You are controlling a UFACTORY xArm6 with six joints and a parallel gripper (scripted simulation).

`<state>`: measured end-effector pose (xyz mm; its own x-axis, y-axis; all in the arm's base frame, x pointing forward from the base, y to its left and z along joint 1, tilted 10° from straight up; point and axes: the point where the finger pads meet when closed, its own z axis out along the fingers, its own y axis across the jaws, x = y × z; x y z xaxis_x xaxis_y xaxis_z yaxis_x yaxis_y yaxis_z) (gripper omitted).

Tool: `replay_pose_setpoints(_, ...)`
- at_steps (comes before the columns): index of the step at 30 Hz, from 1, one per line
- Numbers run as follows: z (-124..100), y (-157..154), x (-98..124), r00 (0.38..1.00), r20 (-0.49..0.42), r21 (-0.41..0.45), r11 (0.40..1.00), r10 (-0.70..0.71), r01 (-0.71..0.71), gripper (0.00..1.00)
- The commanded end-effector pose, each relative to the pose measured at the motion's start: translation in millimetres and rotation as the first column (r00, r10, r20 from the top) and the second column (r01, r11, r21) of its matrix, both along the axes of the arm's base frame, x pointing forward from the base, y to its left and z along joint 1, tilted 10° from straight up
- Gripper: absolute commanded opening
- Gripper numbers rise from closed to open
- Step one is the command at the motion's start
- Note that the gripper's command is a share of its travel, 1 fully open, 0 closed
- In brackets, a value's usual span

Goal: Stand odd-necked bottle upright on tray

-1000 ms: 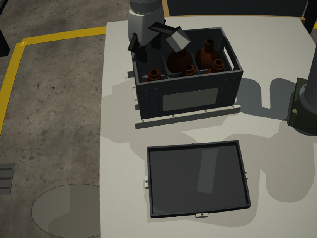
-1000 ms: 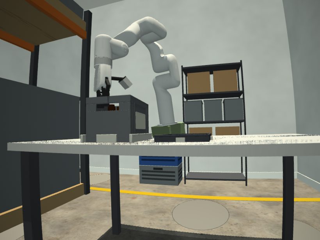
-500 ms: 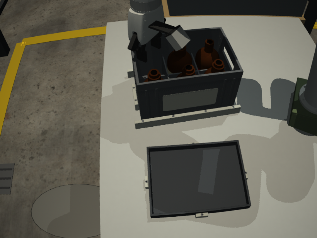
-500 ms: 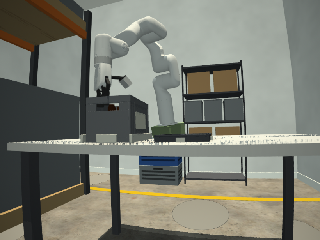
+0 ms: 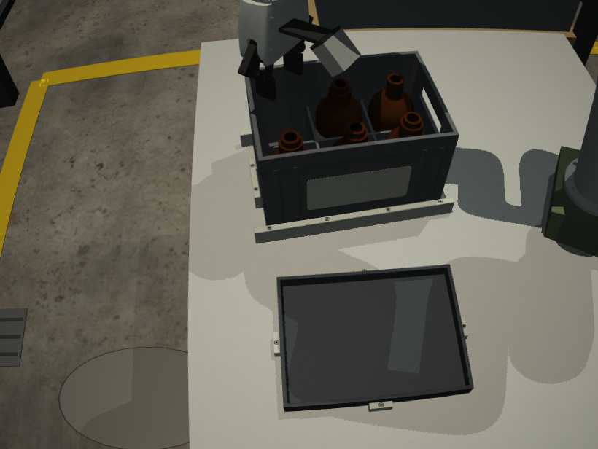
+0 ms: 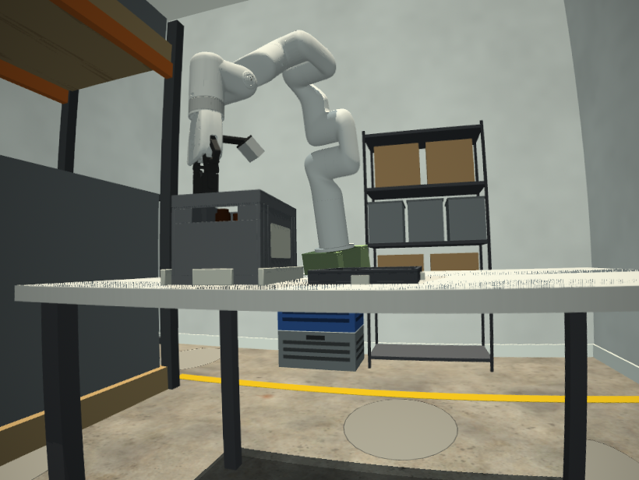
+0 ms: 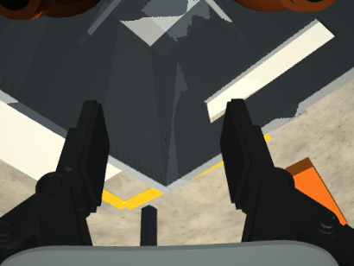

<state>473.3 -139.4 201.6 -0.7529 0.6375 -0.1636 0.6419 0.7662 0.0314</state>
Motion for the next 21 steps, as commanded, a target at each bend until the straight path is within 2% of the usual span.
replay_pose_setpoints(1,18.2,1.1,-1.4,1.0,0.004,-0.001,1.0,0.0,0.0,0.65)
replay_pose_setpoints(11,42.7,3.2,-5.2,1.0,0.004,-0.001,1.0,0.0,0.0,0.65)
replay_pose_setpoints(21,47.5,3.6,-5.9,1.0,0.004,-0.001,1.0,0.0,0.0,0.65)
